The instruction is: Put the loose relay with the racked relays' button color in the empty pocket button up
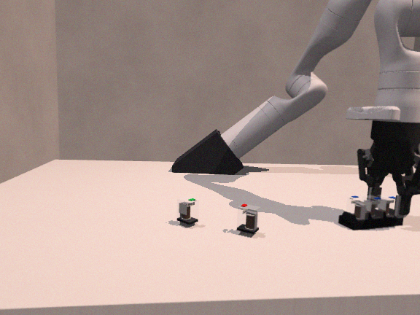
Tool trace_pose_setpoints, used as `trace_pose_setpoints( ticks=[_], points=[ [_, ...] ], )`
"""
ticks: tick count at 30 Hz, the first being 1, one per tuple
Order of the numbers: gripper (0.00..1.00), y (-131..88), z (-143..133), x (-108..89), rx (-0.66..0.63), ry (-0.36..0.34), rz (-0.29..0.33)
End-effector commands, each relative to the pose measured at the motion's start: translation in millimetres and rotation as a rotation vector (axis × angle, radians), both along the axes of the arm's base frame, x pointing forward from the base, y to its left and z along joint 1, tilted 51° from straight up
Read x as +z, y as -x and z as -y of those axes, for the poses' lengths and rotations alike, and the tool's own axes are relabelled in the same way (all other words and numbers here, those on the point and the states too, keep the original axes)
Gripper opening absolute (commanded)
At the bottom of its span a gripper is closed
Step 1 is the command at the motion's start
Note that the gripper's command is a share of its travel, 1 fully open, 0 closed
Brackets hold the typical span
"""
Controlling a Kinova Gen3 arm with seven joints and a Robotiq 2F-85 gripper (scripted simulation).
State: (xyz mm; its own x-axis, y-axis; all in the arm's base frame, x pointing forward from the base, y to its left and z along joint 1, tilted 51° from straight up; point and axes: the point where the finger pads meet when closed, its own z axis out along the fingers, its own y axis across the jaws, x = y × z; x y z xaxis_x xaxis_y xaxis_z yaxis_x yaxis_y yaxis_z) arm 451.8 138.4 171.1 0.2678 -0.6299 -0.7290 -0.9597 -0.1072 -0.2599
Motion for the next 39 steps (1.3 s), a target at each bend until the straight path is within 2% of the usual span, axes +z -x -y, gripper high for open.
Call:
trace_pose_setpoints(
  ticks=[1,12,27,39],
  points=[
    [0.53,-0.7,2.9,1.7,-0.003,0.001,0.002],
    [0.53,1.0,17.8,14.0,-0.003,0.001,0.002],
    [0.53,5.1,53.2,43.2,-0.003,0.001,0.002],
    [0.53,6.2,62.1,50.6,-0.003,0.001,0.002]
  ],
)
